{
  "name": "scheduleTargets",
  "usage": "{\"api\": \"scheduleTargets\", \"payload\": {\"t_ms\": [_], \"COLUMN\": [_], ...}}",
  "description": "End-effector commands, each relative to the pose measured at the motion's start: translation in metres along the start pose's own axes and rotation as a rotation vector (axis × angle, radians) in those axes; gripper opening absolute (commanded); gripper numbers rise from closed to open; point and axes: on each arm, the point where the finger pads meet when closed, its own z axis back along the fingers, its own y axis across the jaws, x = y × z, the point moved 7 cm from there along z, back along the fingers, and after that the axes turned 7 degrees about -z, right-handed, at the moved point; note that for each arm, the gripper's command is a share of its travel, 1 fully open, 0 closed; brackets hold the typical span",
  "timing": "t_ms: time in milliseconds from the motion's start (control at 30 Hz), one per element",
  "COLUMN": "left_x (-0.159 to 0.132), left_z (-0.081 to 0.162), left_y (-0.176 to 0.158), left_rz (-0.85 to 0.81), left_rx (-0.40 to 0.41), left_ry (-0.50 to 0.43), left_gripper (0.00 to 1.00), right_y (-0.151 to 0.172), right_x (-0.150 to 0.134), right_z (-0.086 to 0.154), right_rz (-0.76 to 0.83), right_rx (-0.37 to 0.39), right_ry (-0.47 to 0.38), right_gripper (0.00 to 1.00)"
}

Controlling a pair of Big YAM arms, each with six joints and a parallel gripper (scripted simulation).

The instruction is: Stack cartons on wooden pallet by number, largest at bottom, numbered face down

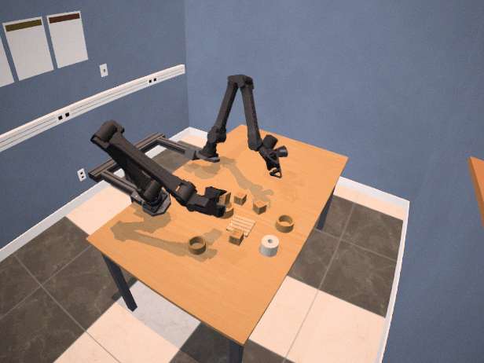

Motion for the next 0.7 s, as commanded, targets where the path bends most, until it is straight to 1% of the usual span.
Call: {"api": "scheduleTargets", "payload": {"t_ms": [0, 33, 67, 167, 233, 300, 400, 500, 667], "left_x": [0.049, 0.057, 0.065, 0.089, 0.089, 0.102, 0.129, 0.149, 0.176], "left_z": [0.001, 0.005, 0.010, 0.026, 0.026, 0.037, 0.064, 0.087, 0.132], "left_y": [0.002, 0.006, 0.011, 0.022, 0.022, 0.029, 0.041, 0.048, 0.057], "left_rz": [-0.242, -0.274, -0.308, -0.404, -0.404, -0.477, -0.588, -0.676, -0.816], "left_rx": [0.081, 0.114, 0.147, 0.248, 0.248, 0.310, 0.441, 0.543, 0.706], "left_ry": [-0.035, -0.040, -0.043, -0.045, -0.045, -0.034, -0.008, 0.030, 0.128], "left_gripper": [1.00, 1.00, 1.00, 1.00, 1.00, 1.00, 1.00, 1.00, 1.00], "right_y": [-0.023, -0.029, -0.030, -0.050, -0.050, -0.062, -0.089, -0.112, -0.154], "right_x": [-0.001, -0.001, 0.009, 0.009, 0.009, 0.008, 0.008, 0.008, 0.007], "right_z": [0.016, 0.021, 0.029, 0.044, 0.044, 0.053, 0.072, 0.088, 0.118], "right_rz": [0.081, 0.082, 0.104, 0.109, 0.109, 0.126, 0.119, 0.117, 0.116], "right_rx": [-0.008, -0.006, -0.003, -0.001, -0.001, -0.001, 0.003, 0.002, 0.003], "right_ry": [0.030, 0.030, 0.014, 0.014, 0.014, 0.016, 0.014, 0.014, 0.012], "right_gripper": [0.50, 0.50, 0.50, 0.50, 0.50, 0.50, 0.50, 0.50, 0.50]}}
